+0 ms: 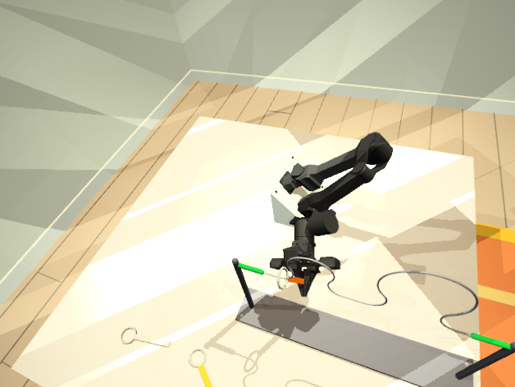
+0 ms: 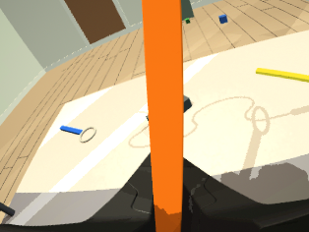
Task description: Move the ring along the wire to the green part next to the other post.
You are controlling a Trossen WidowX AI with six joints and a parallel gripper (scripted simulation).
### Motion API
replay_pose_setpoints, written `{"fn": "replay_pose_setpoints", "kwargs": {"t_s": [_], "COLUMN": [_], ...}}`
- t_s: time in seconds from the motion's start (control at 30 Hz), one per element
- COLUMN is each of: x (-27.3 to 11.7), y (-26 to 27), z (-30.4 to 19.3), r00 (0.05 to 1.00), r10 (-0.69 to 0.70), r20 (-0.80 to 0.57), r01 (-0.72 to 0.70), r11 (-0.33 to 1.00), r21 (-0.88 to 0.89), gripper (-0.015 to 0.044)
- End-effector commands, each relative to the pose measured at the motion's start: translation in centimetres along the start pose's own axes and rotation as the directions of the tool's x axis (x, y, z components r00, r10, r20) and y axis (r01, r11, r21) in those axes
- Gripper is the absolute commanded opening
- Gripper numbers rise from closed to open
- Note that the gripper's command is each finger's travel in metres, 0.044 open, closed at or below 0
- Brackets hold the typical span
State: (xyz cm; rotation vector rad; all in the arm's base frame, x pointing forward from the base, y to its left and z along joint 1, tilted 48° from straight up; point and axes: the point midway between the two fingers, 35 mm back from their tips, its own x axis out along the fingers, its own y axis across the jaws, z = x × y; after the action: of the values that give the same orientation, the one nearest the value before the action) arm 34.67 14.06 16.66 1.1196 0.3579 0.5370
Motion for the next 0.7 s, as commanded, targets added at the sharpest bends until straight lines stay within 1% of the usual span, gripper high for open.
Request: {"fn": "replay_pose_setpoints", "kwargs": {"t_s": [0.0,0.67], "x": [-0.3,-1.1], "y": [-1.5,-5.4], "z": [-0.1,0.7], "r00": [0.999,0.993], "r10": [-0.036,-0.119], "r20": [-0.01,-0.02], "r01": [0.035,0.111], "r11": [0.998,0.965], "r21": [-0.058,-0.239], "gripper": [-0.015,-0.015]}}
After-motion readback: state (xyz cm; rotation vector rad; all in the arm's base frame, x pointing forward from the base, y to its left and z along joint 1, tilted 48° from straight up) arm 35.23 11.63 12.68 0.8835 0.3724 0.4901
